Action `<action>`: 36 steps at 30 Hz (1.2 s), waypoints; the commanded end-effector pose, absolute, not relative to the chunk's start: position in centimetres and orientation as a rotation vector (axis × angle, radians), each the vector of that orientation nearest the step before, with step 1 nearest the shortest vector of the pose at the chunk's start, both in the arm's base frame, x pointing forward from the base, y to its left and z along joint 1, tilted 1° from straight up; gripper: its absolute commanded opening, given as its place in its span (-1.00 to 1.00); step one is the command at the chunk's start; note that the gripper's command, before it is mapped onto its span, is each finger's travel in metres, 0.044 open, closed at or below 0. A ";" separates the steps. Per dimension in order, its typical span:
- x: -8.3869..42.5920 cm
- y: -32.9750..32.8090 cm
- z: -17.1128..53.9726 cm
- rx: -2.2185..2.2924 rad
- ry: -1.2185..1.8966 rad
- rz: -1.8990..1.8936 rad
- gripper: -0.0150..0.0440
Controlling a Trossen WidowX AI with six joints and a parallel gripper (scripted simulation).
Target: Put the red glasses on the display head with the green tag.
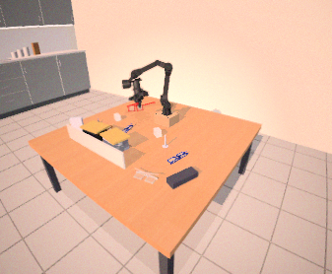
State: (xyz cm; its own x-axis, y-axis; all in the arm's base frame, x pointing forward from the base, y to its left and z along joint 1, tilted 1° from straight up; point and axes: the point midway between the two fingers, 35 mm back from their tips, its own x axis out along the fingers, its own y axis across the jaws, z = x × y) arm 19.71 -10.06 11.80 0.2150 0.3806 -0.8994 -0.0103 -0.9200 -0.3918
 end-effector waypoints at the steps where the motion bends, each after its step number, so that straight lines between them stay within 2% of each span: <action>1: 18.9 -10.4 12.1 -2.133 -0.266 1.682 -0.49; 36: 12.5 -13.9 15.6 -1.613 0.342 0.913 -0.49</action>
